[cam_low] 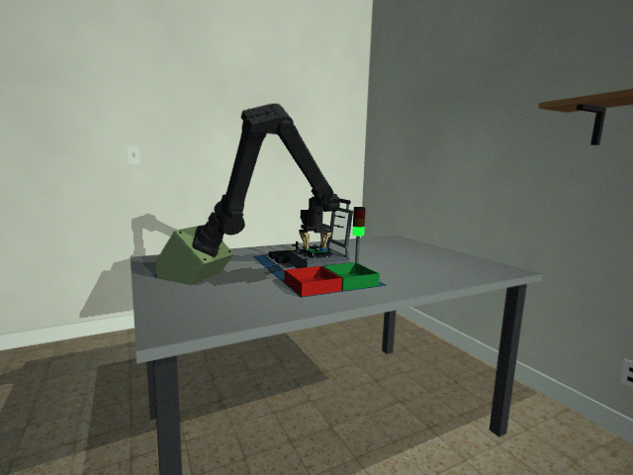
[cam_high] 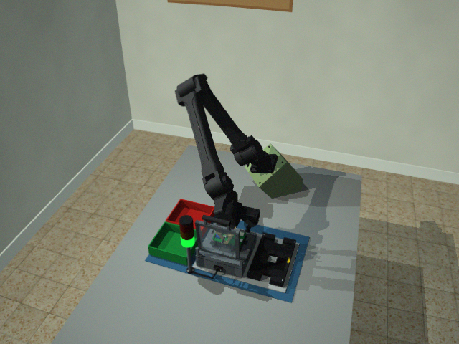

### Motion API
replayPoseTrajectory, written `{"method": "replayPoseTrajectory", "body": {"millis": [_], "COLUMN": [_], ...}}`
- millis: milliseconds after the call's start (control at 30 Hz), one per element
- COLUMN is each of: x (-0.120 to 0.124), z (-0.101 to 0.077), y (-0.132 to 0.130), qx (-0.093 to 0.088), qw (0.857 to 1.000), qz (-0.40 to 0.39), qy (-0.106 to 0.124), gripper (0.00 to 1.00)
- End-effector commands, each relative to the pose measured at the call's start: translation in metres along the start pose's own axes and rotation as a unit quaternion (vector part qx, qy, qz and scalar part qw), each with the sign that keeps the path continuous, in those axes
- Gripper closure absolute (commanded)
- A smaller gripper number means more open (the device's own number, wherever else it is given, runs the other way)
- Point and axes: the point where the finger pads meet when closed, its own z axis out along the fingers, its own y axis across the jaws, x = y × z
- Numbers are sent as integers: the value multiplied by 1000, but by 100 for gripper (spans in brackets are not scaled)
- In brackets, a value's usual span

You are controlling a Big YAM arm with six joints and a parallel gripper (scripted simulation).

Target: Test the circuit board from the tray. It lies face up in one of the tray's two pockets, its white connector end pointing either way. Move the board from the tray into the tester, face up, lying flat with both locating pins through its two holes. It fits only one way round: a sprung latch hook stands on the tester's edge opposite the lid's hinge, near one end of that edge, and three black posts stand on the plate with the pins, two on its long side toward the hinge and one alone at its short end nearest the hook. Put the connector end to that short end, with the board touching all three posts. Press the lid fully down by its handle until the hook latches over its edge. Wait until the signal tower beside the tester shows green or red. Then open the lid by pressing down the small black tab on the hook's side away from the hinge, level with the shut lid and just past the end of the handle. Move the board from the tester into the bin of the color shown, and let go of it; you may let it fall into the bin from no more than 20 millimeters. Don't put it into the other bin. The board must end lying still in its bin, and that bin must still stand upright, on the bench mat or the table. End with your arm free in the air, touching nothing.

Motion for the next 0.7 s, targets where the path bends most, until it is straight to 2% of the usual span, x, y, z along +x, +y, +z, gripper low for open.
{"method": "replayPoseTrajectory", "body": {"millis": [0,667], "x": [1,1], "z": [-23,-28], "y": [-20,-20], "qx": [28,28], "qw": [1000,999], "qz": [12,13], "qy": [-9,-9], "gripper": [28,28]}}
